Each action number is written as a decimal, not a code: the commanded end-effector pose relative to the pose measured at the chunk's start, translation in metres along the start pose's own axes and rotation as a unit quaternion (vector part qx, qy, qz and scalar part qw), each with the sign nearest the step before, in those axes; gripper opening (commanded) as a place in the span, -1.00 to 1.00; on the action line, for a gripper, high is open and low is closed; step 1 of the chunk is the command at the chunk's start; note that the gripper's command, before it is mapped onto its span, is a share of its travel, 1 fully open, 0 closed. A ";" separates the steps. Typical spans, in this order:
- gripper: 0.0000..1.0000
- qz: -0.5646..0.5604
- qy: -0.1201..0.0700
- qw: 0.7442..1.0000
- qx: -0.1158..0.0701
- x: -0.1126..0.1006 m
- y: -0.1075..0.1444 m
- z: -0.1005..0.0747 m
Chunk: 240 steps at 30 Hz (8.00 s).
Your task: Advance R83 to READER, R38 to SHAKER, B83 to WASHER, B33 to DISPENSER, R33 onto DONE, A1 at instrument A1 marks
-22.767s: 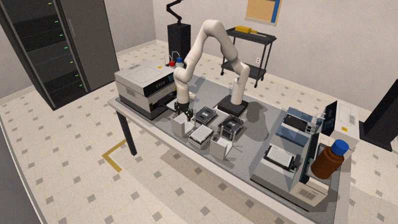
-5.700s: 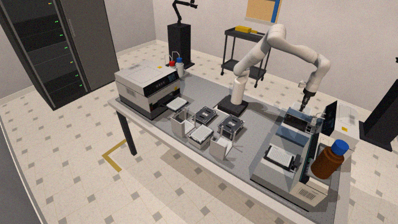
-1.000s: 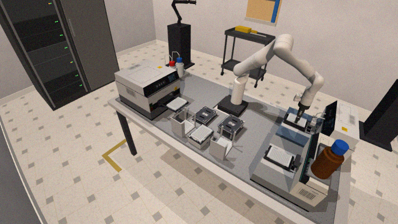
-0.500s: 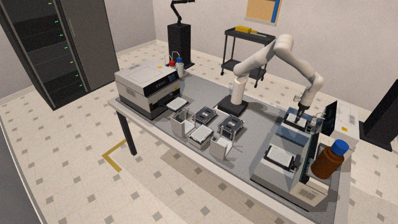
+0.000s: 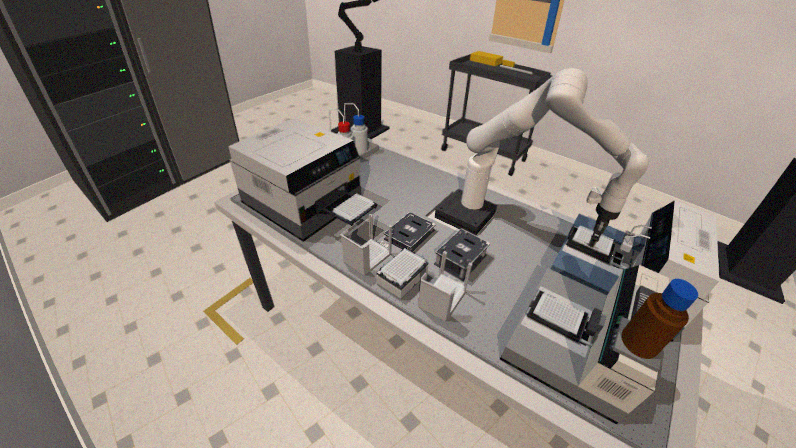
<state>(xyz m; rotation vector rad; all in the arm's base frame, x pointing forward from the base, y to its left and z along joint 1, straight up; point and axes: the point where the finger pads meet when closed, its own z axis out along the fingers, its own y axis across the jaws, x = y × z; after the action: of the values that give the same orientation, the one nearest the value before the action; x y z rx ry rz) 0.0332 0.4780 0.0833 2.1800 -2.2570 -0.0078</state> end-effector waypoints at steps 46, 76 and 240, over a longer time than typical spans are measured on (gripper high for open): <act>0.88 0.001 0.000 1.000 0.000 0.000 0.000 0.011; 1.00 -0.001 0.001 1.000 -0.001 0.000 0.001 0.002; 1.00 -0.002 -0.002 1.000 -0.003 0.090 0.001 -0.103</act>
<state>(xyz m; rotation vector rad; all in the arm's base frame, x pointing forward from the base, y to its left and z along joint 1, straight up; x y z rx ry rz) 0.0281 0.3953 0.1838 2.1808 -2.2435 -0.0112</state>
